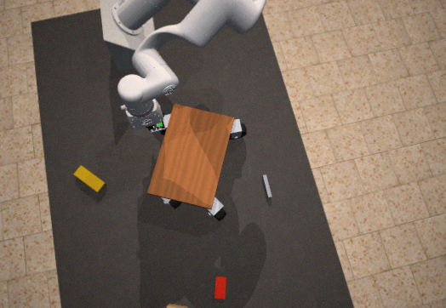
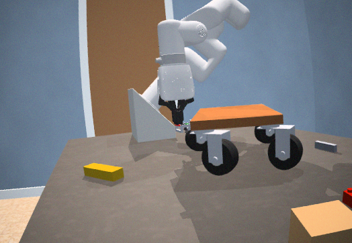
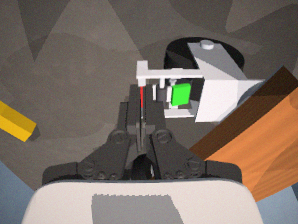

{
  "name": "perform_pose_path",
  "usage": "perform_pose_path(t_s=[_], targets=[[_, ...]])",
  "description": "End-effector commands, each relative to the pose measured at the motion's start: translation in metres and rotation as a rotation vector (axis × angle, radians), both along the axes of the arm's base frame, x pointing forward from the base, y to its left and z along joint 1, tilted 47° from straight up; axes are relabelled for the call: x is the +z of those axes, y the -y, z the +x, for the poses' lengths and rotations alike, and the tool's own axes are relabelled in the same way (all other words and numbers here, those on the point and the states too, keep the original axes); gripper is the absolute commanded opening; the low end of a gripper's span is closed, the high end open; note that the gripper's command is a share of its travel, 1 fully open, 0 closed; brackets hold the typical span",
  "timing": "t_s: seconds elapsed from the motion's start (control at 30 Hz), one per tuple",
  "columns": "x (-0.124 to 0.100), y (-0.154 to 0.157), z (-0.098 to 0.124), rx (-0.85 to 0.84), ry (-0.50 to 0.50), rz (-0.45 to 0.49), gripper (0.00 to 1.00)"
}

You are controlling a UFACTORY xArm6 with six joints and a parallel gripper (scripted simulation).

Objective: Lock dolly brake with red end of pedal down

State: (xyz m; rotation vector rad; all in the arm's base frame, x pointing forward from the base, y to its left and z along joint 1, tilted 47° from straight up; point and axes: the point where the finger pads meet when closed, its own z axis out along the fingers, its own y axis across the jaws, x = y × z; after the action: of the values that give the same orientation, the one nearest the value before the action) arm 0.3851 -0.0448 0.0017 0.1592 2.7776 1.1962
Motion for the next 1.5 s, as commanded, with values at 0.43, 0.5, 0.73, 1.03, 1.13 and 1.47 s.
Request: perform_pose_path(t_s=[0.43,0.5,0.73,1.03,1.13,1.47], targets=[[-0.0028,-0.0025,0.0015,-0.001,0.002,-0.002,0.00],[-0.0035,-0.0032,0.0017,-0.001,0.002,-0.002,0.00],[-0.0059,-0.0057,0.0022,-0.001,0.002,-0.002,0.00],[-0.0074,-0.0074,0.0025,-0.001,0.002,-0.002,0.00],[-0.0078,-0.0077,0.0026,-0.001,0.002,-0.002,0.00],[-0.0079,-0.0079,0.0026,-0.001,0.002,-0.002,0.00]])
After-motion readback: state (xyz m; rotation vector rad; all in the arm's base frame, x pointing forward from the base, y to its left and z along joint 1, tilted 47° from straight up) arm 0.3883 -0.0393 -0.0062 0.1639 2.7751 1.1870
